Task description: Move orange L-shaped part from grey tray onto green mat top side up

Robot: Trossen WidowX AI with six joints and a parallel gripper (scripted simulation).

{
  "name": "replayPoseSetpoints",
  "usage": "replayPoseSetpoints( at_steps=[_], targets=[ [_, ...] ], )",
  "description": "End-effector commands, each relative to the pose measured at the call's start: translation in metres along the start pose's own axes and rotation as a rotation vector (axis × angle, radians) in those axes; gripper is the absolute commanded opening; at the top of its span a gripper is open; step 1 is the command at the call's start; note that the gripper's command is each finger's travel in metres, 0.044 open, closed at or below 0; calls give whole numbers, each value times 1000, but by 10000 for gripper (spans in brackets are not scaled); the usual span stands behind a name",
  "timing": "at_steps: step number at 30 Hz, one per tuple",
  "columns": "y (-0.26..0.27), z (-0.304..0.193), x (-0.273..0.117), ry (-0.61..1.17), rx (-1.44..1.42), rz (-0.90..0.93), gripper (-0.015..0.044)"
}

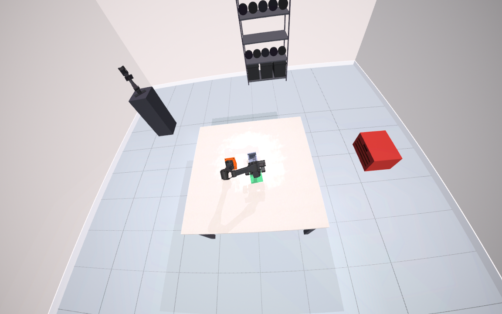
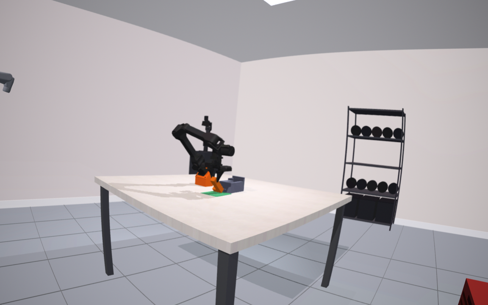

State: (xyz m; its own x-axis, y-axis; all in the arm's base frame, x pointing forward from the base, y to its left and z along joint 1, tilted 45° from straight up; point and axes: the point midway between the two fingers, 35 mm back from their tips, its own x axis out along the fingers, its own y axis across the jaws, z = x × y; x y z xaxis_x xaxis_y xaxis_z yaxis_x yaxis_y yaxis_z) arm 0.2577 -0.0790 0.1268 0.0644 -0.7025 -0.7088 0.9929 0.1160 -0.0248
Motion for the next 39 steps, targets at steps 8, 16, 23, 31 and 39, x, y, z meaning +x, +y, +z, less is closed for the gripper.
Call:
replayPoseSetpoints(
  at_steps=[8,16,23,31,39],
  targets=[
    [-1,0,1,-4,-6,-1,0],
    [0,0,0,0,-1,-1,184],
    [3,-2,-29,7,-3,0,368],
    [0,-1,-88,0,-8,-3,400],
    [1,-1,-83,1,-7,17,400]
  ],
)
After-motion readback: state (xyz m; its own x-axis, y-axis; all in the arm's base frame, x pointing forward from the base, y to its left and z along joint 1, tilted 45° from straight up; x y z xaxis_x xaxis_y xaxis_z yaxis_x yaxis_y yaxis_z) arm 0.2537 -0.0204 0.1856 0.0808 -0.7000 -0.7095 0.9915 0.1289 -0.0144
